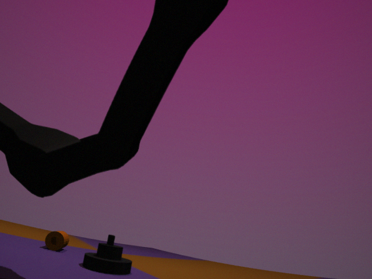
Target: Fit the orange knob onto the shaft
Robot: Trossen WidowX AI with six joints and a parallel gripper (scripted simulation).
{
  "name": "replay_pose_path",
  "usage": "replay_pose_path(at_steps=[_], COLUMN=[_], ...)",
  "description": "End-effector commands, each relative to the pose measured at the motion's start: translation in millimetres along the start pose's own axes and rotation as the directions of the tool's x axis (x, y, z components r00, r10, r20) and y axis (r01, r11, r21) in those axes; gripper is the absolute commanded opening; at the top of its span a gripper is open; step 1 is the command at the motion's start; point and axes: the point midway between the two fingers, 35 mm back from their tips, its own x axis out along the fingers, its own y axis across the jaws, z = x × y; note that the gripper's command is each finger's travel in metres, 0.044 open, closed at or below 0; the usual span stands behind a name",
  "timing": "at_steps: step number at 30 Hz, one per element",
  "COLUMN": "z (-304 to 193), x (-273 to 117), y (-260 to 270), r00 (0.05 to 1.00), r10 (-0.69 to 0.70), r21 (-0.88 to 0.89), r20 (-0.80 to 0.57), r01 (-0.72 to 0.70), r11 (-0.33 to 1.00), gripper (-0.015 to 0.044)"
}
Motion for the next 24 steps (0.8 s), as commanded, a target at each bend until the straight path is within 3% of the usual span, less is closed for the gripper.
replay_pose_path(at_steps=[1,7,13,19,24], z=[-0.3,3.5,32.8,80.1,124.7], x=[2.4,79.6,151.3,195.5,201.4], y=[0.7,6.9,-20.2,-74.5,-129.2], r00=[1.000,0.933,0.733,0.449,0.203], r10=[-0.010,-0.314,-0.596,-0.801,-0.893], r21=[0.004,0.162,0.397,0.641,0.811], r20=[0.005,0.177,0.326,0.397,0.402], r01=[0.010,0.287,0.466,0.489,0.373], r11=[1.000,0.944,0.790,0.592,0.450], gripper=[0.0426,0.0440,0.0440,0.0440,0.0440])
